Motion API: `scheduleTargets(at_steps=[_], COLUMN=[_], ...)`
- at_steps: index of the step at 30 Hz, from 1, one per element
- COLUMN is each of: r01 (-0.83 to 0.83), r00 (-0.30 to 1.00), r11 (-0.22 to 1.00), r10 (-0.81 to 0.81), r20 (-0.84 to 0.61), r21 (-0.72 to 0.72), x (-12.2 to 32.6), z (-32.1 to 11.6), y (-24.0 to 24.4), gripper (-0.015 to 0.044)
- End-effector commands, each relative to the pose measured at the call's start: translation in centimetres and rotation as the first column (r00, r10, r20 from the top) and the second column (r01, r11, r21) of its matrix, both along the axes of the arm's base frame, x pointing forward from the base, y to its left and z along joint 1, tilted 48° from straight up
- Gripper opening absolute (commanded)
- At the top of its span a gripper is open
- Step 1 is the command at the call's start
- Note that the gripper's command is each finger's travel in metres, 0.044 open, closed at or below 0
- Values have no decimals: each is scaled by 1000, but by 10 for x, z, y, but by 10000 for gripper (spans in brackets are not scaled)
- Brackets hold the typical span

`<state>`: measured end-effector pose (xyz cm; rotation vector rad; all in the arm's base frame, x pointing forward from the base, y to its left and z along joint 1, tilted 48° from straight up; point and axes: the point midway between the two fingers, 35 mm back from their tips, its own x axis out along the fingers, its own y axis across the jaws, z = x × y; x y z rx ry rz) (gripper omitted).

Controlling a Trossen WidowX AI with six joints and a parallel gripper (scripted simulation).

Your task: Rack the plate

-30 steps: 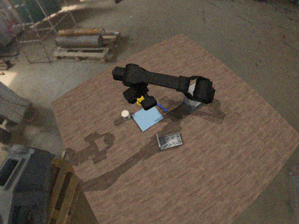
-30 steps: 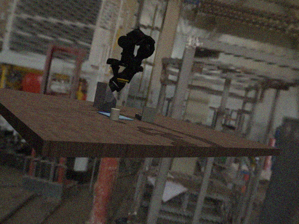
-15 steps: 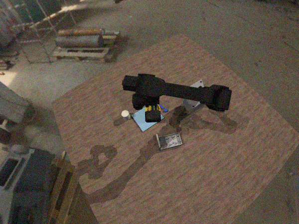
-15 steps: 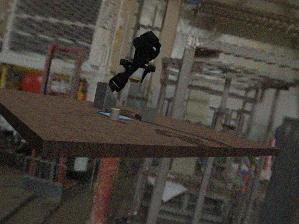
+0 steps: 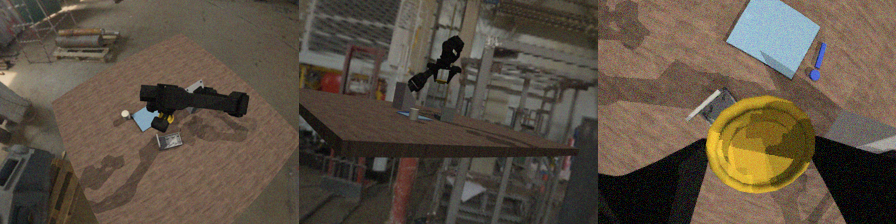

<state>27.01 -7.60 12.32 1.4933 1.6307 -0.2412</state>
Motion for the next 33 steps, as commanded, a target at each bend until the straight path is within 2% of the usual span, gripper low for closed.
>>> scheduleTargets(at_steps=[1, 11, 22, 33], r01=[108, 344, 565, 554], r00=[989, 884, 662, 655], r11=[994, 939, 824, 828], r10=[-105, -320, -491, -498], r20=[-106, -341, -566, -569], r21=[20, 12, -55, -87], x=[-10, -34, -64, -68], z=[12, 35, 52, 48], y=[15, 48, 82, 86], gripper=[0, 0, 0, 0])
